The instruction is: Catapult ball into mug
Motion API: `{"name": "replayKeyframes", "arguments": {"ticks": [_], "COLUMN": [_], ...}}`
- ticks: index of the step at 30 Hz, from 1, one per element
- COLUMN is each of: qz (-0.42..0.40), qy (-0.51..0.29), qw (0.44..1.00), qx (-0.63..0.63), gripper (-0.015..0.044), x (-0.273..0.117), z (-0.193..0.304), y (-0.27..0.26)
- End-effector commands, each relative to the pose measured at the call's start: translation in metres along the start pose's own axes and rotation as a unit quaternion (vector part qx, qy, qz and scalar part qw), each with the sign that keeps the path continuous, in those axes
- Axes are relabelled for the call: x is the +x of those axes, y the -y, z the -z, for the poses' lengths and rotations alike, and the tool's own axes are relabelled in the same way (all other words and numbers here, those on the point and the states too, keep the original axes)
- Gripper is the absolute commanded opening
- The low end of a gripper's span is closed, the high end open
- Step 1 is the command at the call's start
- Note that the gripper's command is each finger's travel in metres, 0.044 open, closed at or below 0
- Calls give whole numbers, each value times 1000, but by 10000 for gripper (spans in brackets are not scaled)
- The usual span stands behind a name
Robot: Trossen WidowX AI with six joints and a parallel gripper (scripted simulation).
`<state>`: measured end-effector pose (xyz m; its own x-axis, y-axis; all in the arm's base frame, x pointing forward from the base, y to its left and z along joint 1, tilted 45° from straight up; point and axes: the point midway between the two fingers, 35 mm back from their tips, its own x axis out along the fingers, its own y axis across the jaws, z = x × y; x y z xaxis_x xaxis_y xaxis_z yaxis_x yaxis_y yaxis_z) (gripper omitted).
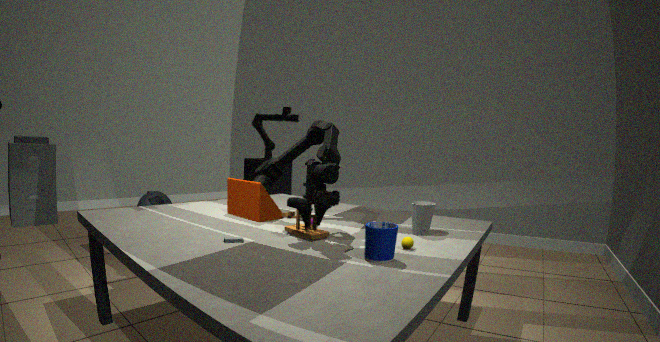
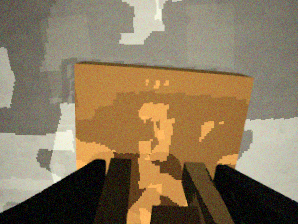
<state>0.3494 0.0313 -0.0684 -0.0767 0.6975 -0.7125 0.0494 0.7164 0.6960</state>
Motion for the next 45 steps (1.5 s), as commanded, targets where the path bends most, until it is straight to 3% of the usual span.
{"name": "replayKeyframes", "arguments": {"ticks": [1,9,22,26,30,38,44,45], "qz": [-3,0,0,2,2,0,4,-2], "qy": [5,-1,-1,0,-2,4,12,-2], "qw": [1000,1000,1000,1000,1000,1000,1000,1000], "qx": [6,1,1,1,2,7,4,5], "gripper": [0,0,341,440,440,440,440,414], "x": [3,5,5,-35,-92,-85,-145,-116], "z": [0,0,0,-3,1,-1,-1,-1], "y": [1,0,0,2,1,4,5,2]}}
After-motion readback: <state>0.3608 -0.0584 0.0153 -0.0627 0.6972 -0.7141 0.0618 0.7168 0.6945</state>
